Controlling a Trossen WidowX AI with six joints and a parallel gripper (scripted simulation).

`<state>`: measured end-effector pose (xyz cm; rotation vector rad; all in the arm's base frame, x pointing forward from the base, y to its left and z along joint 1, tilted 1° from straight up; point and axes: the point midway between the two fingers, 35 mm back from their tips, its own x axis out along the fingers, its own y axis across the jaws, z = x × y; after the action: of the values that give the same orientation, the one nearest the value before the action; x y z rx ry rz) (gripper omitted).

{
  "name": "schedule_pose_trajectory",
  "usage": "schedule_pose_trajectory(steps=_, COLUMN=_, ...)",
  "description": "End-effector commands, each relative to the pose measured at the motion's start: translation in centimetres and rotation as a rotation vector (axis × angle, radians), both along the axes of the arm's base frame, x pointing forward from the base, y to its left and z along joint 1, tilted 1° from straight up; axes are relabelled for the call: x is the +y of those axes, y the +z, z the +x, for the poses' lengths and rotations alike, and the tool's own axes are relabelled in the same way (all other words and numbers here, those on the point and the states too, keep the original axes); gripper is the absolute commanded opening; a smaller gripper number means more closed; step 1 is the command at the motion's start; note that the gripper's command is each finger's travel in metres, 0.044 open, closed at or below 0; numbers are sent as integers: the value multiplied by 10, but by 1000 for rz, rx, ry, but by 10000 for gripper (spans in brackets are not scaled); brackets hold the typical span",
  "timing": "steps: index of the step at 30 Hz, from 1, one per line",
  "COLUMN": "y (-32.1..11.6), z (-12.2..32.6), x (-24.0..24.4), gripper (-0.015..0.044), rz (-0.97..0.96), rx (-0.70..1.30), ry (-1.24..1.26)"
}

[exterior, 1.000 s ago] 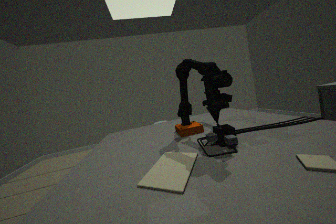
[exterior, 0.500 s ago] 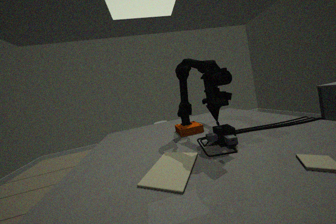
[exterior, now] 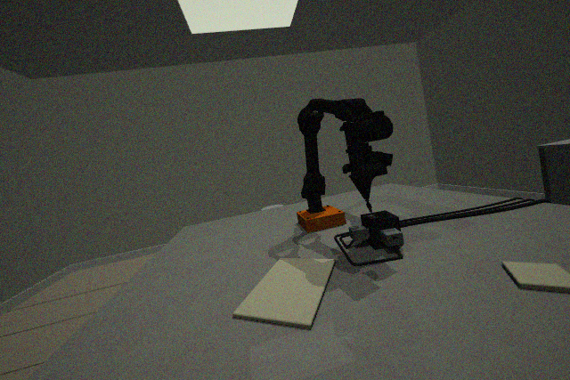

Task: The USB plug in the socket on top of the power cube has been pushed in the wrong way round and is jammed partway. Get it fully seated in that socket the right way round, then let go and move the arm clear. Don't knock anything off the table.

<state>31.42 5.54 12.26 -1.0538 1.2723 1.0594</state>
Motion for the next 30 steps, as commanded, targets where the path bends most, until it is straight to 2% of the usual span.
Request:
schedule_pose_trajectory(steps=1, y=3, z=0, x=0, gripper=0, rz=0, rx=-3, ry=0)
schedule_pose_trajectory(steps=14, y=7, z=0, x=0, gripper=0, rz=1, rx=0, ry=-32)
schedule_pose_trajectory(steps=30, y=7, z=0, x=0, gripper=0, rz=8, rx=8, ry=-456)
